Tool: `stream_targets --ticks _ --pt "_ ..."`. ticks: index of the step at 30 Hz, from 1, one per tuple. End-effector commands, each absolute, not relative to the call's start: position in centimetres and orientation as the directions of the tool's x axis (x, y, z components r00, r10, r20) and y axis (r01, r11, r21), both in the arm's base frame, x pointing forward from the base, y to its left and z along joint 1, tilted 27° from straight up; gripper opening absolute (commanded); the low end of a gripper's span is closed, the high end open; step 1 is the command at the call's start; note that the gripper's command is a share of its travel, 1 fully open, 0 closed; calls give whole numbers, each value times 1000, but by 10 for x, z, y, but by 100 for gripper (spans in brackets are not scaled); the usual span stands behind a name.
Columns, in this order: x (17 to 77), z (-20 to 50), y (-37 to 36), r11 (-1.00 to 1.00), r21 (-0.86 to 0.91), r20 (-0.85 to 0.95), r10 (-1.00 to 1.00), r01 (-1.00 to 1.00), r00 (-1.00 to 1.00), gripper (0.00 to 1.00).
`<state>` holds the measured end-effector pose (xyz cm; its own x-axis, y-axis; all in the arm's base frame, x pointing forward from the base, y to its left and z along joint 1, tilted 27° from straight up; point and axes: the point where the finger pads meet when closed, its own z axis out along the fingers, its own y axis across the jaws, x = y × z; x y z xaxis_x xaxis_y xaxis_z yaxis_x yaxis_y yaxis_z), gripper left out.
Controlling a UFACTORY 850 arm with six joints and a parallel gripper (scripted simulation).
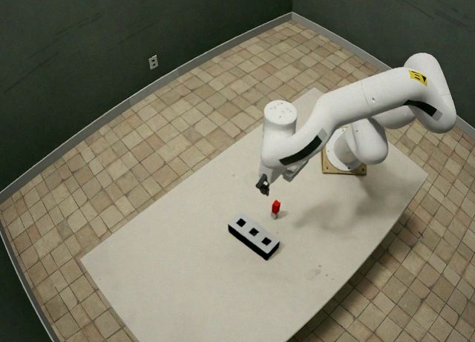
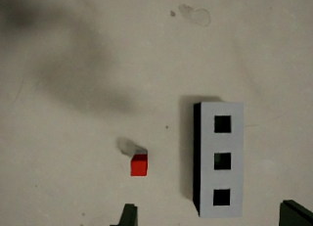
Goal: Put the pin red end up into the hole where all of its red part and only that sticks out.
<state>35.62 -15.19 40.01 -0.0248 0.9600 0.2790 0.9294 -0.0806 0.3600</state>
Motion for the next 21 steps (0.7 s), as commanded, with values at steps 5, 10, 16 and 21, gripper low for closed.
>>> stream_targets --ticks 5,10,16,21 --pt "357 401 -152 -80 361 278 960 929 -25 100" --pt "357 401 -152 -80 361 278 960 929 -25 100" --pt "312 361 -157 -80 361 278 960 929 -25 100" --pt "312 361 -157 -80 361 278 960 929 -25 100"
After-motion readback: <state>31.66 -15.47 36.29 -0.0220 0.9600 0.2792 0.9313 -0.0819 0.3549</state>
